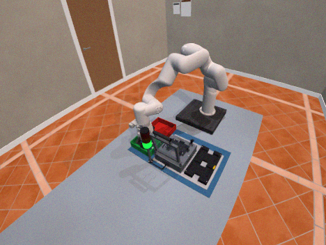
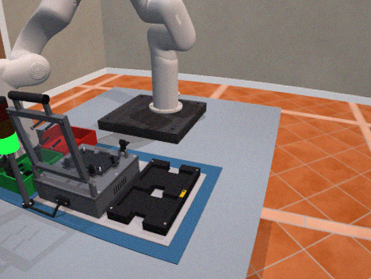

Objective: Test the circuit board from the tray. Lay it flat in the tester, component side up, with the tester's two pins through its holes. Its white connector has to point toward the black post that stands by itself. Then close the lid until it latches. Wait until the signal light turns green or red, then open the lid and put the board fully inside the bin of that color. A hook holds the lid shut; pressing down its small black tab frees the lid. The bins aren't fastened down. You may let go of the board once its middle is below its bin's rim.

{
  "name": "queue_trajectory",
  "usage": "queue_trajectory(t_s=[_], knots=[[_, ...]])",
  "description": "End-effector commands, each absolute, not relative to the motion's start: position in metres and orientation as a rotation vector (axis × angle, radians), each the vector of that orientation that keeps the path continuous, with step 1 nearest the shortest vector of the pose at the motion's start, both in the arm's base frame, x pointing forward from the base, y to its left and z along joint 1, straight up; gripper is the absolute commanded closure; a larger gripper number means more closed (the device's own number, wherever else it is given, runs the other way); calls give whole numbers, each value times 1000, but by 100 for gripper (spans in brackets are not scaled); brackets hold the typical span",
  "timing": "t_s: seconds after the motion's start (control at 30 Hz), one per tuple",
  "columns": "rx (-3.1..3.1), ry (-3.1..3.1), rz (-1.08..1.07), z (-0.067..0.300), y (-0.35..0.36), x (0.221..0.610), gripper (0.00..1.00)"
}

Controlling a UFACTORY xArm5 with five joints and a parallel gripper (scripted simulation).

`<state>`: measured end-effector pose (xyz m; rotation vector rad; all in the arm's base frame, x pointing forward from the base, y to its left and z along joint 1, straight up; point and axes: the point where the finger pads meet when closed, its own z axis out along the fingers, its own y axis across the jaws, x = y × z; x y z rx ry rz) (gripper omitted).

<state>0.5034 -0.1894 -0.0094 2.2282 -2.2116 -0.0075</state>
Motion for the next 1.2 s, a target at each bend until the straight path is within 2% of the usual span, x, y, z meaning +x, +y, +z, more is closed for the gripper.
queue_trajectory(t_s=[0.0,0.3,0.37,0.63,1.17], knots=[[2230,-2213,1,11,-190,505,0],[2230,-2213,1,73,-190,505,0],[2230,-2213,1,73,-190,505,0],[2230,-2213,1,116,-190,505,0],[2230,-2213,1,126,-190,505,0]])
